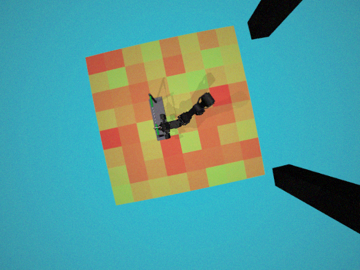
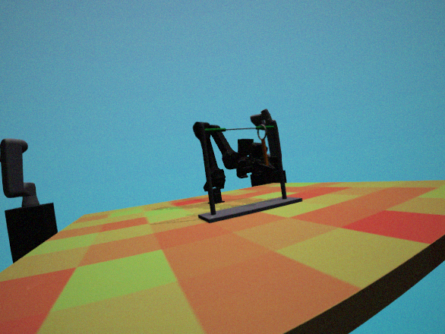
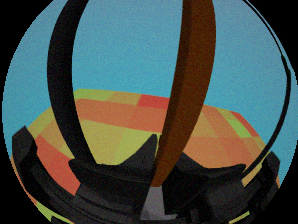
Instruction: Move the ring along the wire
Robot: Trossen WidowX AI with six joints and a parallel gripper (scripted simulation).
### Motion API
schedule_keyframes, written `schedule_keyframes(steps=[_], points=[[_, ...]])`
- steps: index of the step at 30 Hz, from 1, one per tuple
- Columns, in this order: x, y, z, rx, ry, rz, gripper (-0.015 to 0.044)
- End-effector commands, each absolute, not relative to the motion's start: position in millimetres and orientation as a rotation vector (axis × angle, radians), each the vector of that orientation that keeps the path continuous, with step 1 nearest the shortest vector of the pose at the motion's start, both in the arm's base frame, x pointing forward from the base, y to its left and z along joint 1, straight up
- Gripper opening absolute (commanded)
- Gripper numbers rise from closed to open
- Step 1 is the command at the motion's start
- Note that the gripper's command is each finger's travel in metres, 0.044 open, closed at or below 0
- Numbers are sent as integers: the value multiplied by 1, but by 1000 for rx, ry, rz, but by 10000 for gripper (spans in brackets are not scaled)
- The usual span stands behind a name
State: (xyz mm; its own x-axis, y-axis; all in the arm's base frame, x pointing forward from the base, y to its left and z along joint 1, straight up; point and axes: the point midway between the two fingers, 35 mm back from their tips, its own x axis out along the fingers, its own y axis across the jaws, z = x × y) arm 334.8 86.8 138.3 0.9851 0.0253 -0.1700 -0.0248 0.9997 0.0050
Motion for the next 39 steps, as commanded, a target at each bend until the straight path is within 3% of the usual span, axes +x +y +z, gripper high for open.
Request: schedule_keyframes(steps=[1, 8, 20, 39], points=[[335, 86, 138, 7, 171, 22, -150], [335, 86, 138, 7, 171, 22, -150], [334, 87, 138, 3, 171, 25, 160], [293, 86, 146, 7, 174, 22, 160]])
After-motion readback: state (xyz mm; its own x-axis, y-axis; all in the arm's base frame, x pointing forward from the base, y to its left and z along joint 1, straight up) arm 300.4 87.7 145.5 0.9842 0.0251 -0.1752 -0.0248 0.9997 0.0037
